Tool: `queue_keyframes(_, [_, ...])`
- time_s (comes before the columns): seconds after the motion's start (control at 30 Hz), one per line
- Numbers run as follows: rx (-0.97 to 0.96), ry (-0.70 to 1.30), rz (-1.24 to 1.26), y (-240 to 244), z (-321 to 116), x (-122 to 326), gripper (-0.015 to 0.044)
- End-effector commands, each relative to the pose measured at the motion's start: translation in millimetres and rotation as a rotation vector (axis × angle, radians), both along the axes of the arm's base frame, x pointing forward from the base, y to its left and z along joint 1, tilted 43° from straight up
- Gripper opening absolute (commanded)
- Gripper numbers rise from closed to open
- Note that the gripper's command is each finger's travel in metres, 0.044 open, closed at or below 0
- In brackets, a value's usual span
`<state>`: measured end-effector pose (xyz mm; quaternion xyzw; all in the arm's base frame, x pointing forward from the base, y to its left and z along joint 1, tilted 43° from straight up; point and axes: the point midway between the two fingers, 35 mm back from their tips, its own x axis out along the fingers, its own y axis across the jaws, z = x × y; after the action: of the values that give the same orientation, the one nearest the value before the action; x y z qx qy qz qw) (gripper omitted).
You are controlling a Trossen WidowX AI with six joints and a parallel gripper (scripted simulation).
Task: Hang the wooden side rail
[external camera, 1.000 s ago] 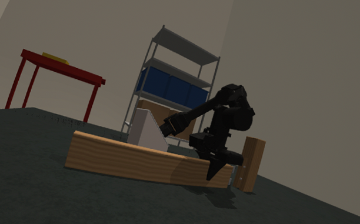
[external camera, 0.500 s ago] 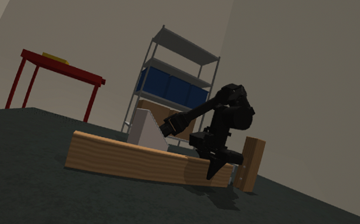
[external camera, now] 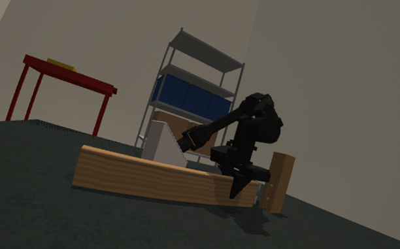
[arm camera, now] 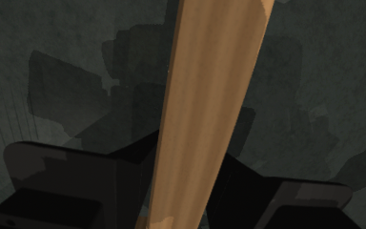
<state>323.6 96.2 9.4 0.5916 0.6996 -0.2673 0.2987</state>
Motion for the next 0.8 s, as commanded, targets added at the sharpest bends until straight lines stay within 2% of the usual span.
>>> queue_keyframes(0.0, [-0.001,-0.021,-0.007,-4.6,5.3,4.9,0.0000])
queue_keyframes(0.77, [-0.001,-0.021,-0.007,-7.2,8.1,5.3,0.0000])
